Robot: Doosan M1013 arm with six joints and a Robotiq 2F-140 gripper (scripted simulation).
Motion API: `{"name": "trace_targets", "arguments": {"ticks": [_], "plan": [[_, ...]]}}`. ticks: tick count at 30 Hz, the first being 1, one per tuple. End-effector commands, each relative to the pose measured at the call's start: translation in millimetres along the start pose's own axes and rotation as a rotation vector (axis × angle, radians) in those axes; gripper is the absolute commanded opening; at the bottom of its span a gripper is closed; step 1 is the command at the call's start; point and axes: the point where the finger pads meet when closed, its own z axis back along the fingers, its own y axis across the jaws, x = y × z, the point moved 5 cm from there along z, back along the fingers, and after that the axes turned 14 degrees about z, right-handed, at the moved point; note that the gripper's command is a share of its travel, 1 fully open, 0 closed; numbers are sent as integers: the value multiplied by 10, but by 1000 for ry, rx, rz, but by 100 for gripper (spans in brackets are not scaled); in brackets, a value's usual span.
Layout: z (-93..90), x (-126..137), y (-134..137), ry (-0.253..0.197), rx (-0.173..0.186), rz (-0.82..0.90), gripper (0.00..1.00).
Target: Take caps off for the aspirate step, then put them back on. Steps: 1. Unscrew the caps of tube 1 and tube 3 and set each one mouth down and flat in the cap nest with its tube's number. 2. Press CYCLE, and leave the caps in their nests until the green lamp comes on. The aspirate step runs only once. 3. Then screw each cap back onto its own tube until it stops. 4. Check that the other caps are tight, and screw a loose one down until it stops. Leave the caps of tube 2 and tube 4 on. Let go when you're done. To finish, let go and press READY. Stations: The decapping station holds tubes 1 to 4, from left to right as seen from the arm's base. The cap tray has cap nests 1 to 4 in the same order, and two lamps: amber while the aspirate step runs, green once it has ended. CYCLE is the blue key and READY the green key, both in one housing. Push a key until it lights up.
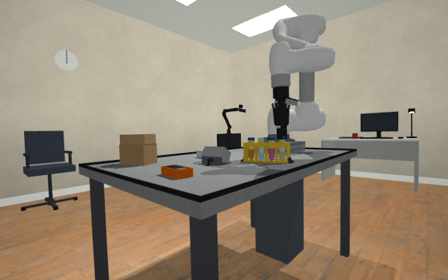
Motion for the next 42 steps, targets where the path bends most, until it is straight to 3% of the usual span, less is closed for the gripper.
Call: {"name": "trace_targets", "arguments": {"ticks": [1,3,4,16,37,42], "plan": [[6,-8,3,-6,2,-60,30],[5,-8,3,-6,2,-60,30],[-4,-7,3,-6,2,-60,41],[-4,-8,3,-6,2,-60,41],[6,-7,2,-7,0,700,41],[6,-7,2,-7,0,725,41]]}}
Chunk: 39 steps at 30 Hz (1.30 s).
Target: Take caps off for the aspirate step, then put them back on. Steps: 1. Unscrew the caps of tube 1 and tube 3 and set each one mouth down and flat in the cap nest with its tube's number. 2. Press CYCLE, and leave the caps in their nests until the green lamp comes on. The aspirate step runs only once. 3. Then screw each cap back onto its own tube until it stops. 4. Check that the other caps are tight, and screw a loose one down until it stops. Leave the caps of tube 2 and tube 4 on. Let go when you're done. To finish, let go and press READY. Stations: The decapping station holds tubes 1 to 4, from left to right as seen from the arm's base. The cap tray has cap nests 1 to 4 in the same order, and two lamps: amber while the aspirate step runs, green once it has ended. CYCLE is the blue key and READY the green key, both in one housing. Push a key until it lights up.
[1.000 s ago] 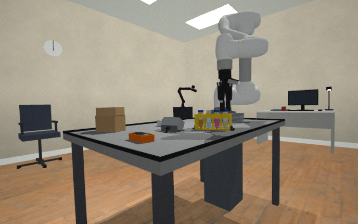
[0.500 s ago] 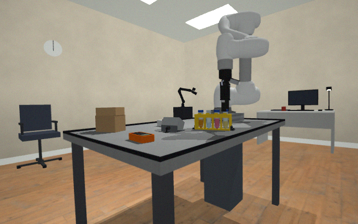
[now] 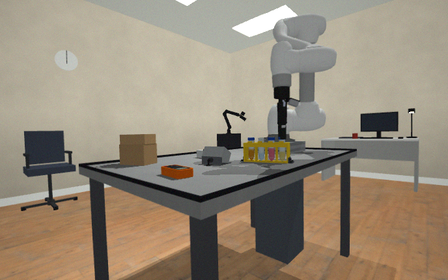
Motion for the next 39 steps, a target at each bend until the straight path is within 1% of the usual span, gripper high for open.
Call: {"name": "trace_targets", "arguments": {"ticks": [1,2,16,19,21,36,38,39], "plan": [[6,10,0,8,4,21,41],[6,9,0,8,4,21,30],[6,9,-1,8,4,21,30],[6,10,0,9,4,-79,30],[6,10,0,9,4,-79,30],[4,10,-1,9,1,-579,30],[4,10,-1,9,1,-579,30],[4,10,0,9,1,-612,30]]}}
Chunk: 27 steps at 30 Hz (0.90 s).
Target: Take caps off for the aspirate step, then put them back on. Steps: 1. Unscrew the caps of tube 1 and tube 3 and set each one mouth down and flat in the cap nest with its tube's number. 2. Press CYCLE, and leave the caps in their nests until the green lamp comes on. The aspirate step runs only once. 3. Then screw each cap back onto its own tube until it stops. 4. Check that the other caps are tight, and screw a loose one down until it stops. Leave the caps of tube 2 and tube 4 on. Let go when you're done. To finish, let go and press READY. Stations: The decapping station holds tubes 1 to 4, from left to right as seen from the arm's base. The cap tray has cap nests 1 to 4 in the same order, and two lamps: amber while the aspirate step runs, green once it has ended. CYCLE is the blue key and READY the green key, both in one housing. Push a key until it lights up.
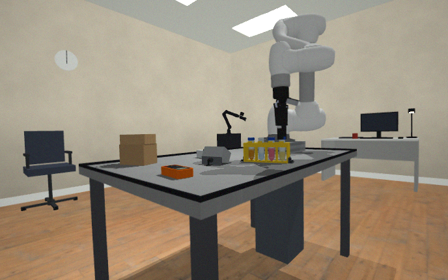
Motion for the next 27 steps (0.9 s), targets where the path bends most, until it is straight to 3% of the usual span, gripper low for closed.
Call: {"name": "trace_targets", "arguments": {"ticks": [1,5,9,10,22,27], "plan": [[5,-7,3,-10,2,-102,30],[5,-7,3,-10,2,-221,30],[4,-7,3,-10,2,-221,30],[-5,-6,3,-10,3,-221,41],[-4,-7,3,-10,3,-221,41],[5,-7,3,-10,1,-21,41]]}}
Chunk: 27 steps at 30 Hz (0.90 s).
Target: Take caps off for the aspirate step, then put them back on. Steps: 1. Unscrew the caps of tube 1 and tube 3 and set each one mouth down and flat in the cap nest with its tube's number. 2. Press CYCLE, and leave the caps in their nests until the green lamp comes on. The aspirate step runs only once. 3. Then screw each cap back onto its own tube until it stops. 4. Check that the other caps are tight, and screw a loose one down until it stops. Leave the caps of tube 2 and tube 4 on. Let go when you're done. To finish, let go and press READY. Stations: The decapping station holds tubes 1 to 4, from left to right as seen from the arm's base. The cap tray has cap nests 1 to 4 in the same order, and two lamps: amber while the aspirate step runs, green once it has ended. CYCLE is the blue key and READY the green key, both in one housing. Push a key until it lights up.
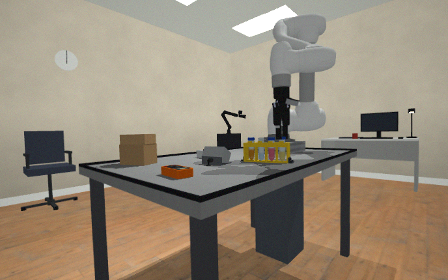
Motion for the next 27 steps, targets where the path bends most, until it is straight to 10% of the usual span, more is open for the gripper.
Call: {"name": "trace_targets", "arguments": {"ticks": [1,26,27], "plan": [[12,-1,6,4,1,158,41],[12,0,6,4,2,835,41],[12,-1,6,4,2,835,30]]}}
